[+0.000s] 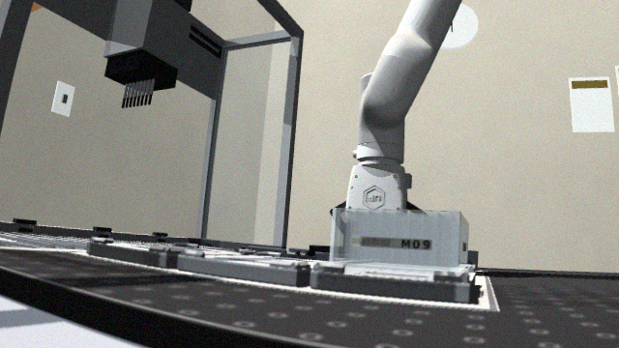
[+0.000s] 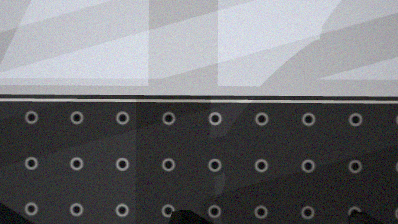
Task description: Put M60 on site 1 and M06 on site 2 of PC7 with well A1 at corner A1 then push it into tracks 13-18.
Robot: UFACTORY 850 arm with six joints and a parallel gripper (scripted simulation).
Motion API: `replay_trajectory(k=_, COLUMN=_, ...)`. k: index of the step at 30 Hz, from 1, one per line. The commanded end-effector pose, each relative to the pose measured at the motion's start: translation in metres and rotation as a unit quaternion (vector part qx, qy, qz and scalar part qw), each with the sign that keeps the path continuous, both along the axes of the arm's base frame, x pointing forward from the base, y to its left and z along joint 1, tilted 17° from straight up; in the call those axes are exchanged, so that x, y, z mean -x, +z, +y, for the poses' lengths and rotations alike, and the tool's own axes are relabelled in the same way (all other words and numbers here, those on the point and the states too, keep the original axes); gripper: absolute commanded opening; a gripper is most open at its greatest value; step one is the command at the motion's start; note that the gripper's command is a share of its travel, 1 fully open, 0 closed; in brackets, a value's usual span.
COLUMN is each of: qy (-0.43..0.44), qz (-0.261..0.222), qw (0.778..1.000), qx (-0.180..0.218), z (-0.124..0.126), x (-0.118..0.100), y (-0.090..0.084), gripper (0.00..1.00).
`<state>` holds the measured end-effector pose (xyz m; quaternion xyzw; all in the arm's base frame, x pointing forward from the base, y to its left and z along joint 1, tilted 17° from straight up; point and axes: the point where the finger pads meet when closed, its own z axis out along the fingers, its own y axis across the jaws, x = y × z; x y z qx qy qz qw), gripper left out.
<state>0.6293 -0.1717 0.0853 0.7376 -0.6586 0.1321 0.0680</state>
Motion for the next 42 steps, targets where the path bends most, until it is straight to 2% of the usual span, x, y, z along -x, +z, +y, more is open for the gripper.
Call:
replay_trajectory(k=1, qy=0.0, qz=-0.001, qw=1.0, qx=0.0, z=-0.003, x=-0.002, y=0.002, gripper=1.0)
replay_trajectory(k=26, qy=0.0, qz=-0.001, qw=1.0, qx=0.0, z=-0.01, x=-0.002, y=0.006, gripper=1.0)
replay_trajectory(k=42, qy=0.0, qz=-0.001, qw=1.0, qx=0.0, z=-0.003, x=0.0, y=0.03, gripper=1.0)
